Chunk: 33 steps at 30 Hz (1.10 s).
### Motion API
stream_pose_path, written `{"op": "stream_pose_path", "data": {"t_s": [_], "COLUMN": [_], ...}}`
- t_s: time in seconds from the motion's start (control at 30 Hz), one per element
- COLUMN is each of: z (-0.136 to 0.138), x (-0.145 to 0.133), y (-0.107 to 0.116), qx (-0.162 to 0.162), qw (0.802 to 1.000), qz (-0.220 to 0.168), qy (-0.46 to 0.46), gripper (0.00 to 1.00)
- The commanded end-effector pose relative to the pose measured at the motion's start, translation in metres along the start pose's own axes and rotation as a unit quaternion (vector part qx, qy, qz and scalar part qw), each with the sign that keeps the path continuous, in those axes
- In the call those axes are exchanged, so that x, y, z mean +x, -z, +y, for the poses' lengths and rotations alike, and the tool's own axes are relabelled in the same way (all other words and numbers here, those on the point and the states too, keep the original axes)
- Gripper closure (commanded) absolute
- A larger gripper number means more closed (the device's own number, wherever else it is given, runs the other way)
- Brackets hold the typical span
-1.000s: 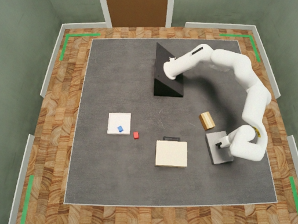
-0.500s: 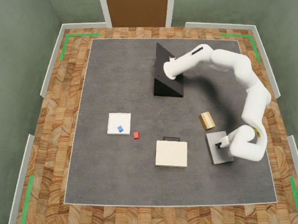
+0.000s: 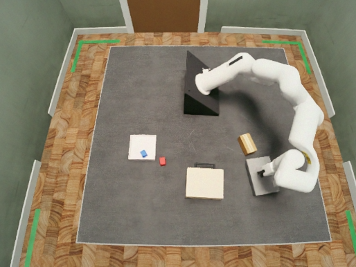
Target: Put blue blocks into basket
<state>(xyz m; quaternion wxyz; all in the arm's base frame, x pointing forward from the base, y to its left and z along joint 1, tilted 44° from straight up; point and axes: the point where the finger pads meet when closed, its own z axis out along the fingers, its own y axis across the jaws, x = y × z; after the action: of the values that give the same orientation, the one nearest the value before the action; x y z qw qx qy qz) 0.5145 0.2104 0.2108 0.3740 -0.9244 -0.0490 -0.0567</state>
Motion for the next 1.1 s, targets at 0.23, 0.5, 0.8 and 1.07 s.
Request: {"op": "stream_pose_path", "data": {"t_s": [0.23,0.5,0.8,1.07], "z": [-0.0003,-0.0003,-0.0003,-0.0003], "x": [0.0009,0.0009,0.0009,0.001], "y": [0.0015,0.0004,-0.0027,-0.0083], "qx": [0.0,0.0,0.0,0.0], "qw": [1.0,1.0,1.0,1.0], "qz": [0.002,0.002,0.002,0.002], "qy": [0.001,0.001,0.001,0.001], "gripper": [0.56,0.56,0.56,0.56]}}
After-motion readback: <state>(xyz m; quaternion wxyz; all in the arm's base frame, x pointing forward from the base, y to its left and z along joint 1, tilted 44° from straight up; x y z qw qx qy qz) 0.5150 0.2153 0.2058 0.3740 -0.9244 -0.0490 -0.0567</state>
